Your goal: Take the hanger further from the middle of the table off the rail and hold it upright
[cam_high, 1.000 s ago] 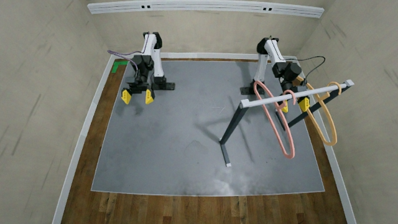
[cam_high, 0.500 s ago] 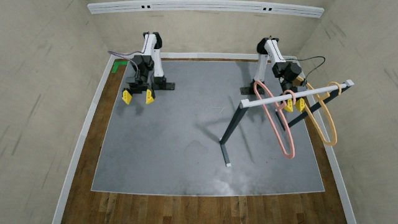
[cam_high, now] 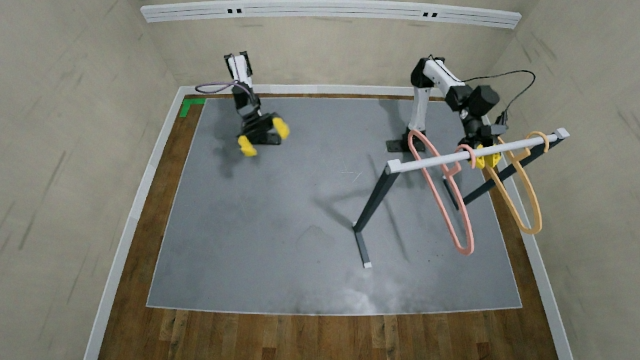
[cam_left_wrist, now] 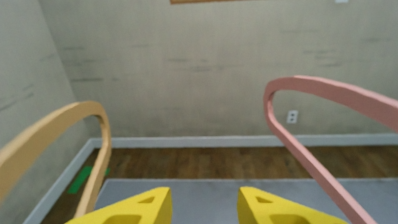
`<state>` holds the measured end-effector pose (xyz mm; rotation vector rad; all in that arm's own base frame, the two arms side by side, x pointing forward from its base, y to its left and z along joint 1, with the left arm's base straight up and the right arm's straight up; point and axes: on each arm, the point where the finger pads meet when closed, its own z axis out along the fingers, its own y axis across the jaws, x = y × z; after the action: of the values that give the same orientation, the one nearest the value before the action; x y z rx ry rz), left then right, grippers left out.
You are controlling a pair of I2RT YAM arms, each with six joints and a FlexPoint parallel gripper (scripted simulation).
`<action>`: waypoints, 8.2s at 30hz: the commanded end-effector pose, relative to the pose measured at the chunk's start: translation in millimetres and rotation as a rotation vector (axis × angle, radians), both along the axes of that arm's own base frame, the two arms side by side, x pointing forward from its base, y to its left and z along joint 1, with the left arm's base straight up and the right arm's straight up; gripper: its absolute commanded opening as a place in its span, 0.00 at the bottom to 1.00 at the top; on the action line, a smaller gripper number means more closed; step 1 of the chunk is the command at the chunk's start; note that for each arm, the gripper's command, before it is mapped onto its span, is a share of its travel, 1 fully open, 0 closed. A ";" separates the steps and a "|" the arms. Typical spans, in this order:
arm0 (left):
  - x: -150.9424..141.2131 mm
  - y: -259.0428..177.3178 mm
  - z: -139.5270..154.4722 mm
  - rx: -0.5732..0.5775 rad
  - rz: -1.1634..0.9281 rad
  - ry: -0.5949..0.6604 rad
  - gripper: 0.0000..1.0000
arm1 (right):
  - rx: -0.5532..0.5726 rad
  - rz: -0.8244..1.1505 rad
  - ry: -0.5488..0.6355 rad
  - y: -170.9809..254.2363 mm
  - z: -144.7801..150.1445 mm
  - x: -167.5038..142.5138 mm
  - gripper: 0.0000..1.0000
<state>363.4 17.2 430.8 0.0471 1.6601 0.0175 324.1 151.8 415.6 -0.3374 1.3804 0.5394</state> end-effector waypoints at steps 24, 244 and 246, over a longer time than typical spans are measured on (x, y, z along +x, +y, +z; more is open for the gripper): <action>-47.5 99.2 45.6 -0.064 0.210 0.248 0.32 | 0.208 0.741 -0.261 208.1 36.5 -65.0 1.00; -152.8 65.8 115.5 -0.007 0.123 0.083 0.00 | 0.124 0.770 -0.267 214.0 26.1 -68.7 1.00; -154.1 71.8 112.2 -0.022 0.122 0.096 0.00 | 0.124 0.770 -0.267 214.0 26.1 -68.7 1.00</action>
<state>216.1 99.6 542.8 -0.1281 1.7386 0.1499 263.0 373.4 405.0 -0.8348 1.0371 1.1613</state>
